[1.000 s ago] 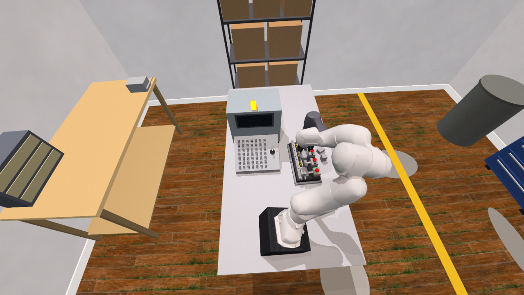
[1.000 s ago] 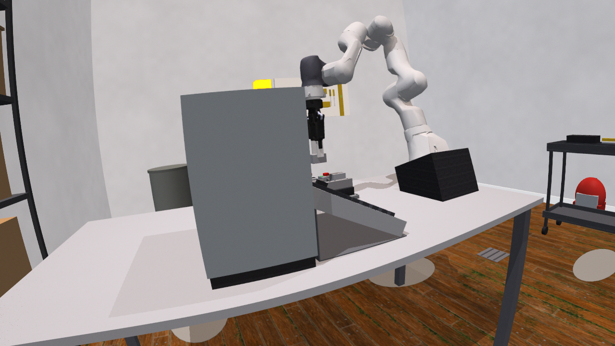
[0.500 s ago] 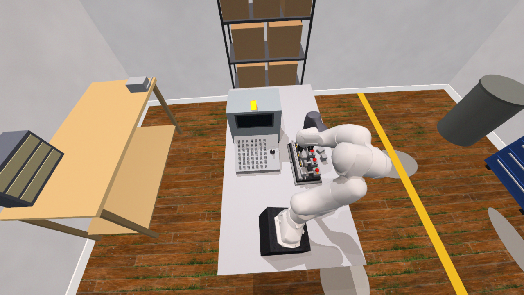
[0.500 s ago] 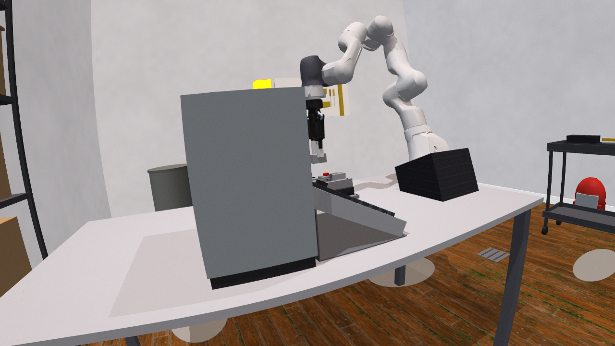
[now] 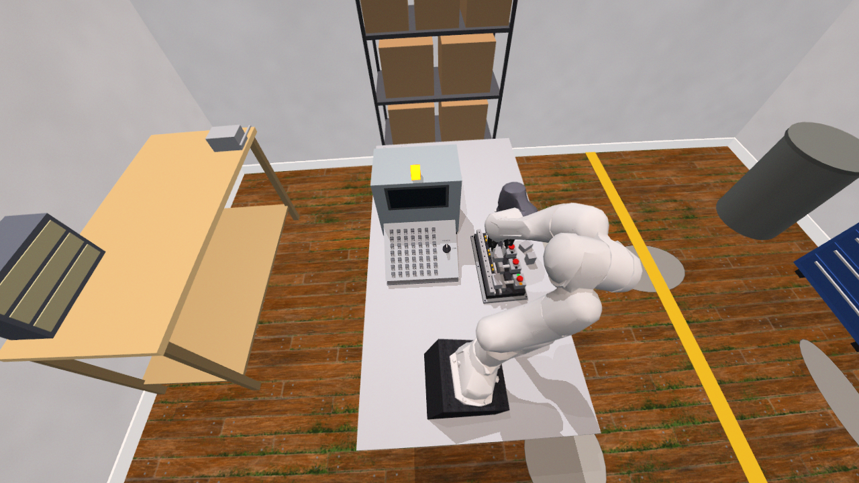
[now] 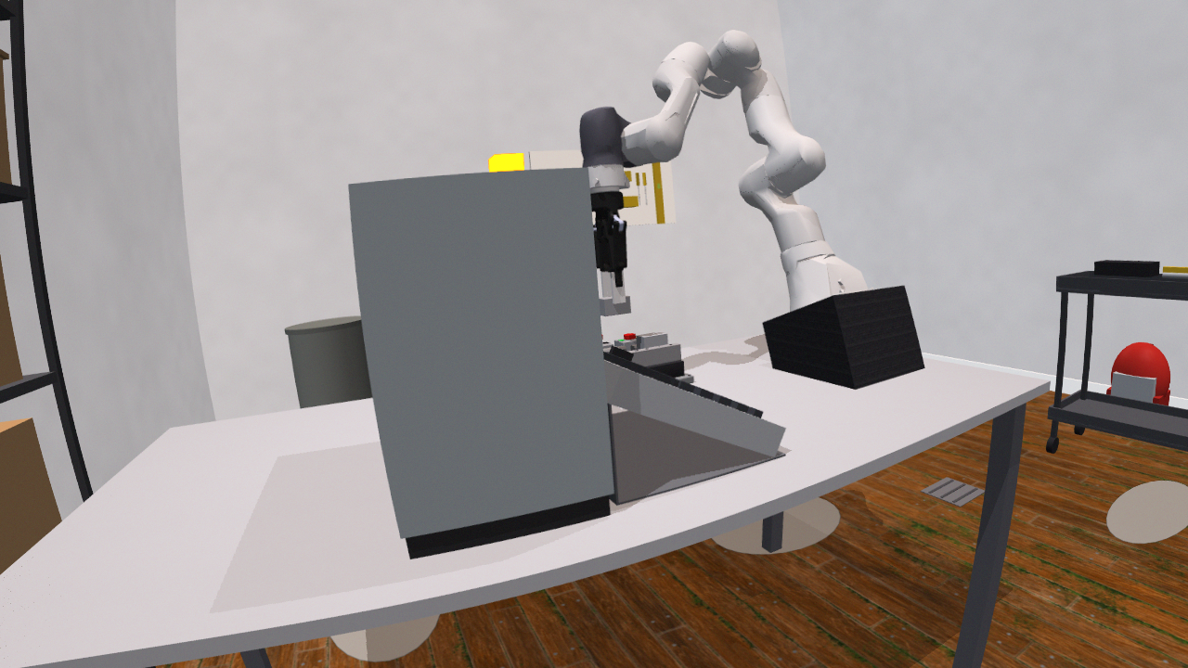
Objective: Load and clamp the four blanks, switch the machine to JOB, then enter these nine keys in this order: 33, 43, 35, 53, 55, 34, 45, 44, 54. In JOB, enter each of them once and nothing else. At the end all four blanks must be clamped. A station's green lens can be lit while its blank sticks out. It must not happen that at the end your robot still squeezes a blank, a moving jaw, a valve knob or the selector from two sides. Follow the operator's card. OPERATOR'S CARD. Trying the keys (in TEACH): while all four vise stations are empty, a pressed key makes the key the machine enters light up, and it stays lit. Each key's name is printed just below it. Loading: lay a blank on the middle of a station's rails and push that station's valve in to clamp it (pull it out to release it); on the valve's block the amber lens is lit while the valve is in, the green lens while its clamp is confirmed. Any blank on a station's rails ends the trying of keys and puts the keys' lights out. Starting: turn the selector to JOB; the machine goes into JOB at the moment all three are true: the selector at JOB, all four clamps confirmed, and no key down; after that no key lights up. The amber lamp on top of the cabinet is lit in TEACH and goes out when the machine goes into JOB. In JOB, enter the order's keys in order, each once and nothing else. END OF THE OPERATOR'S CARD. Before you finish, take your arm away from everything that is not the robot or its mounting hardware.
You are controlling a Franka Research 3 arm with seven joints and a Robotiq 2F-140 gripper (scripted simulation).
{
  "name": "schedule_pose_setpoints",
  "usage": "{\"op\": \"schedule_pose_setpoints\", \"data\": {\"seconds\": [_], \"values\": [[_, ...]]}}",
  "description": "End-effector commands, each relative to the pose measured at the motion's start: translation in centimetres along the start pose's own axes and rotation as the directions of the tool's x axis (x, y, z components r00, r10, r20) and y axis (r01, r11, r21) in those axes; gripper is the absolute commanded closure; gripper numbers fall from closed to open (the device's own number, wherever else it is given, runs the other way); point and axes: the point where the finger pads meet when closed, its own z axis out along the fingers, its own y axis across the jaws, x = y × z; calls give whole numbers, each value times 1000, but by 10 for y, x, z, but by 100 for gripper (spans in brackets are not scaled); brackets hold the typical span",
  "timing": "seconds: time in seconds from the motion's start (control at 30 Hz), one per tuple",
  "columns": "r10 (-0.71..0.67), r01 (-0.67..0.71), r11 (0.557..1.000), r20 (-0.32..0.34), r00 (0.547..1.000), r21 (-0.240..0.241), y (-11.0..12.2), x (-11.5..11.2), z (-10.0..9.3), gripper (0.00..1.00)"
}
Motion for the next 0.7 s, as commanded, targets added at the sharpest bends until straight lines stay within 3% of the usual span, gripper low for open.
{"op": "schedule_pose_setpoints", "data": {"seconds": [0.0, 0.67], "values": [[0, 0, 1000, 6, 1000, 1, 1, -3, -2, 100], [-8, 8, 1000, 6, 1000, 1, 2, -3, -3, 100]]}}
